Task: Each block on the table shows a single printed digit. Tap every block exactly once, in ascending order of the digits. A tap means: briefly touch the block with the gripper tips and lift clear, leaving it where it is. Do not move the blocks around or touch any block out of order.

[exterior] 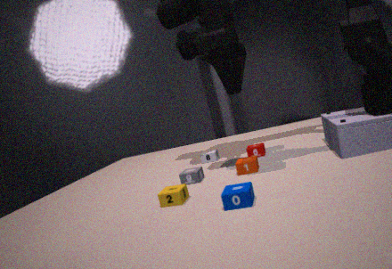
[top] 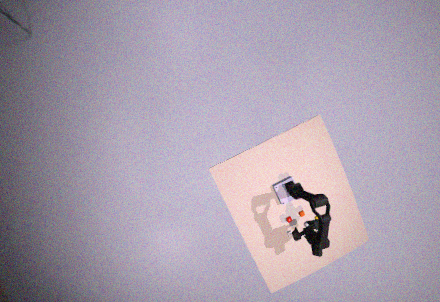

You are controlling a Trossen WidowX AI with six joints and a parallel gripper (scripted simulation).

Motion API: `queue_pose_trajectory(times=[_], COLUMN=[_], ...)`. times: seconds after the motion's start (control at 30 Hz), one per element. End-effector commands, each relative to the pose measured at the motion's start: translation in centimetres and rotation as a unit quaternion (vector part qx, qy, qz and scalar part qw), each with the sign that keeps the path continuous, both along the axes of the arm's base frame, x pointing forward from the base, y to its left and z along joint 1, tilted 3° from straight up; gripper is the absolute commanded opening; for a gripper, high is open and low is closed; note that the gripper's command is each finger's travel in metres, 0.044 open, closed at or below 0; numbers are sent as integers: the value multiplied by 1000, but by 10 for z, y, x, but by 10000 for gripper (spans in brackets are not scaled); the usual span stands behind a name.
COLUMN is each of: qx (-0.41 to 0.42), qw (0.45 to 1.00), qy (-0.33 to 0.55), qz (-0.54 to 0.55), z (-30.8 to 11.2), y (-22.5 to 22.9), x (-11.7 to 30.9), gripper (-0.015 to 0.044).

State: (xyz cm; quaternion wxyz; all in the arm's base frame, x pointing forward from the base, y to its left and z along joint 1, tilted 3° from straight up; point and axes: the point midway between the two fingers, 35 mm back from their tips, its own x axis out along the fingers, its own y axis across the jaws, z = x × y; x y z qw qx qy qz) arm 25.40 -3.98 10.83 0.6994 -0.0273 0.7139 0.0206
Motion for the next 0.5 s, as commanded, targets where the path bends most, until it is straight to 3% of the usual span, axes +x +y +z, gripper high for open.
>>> queue_pose_trajectory(times=[0.0,0.47], qx=[5,6], qw=[1000,1000], qy=[0,0], qz=[4,4], z=[-1,-1], y=[50,67], x=[1,0], gripper=[400,400])
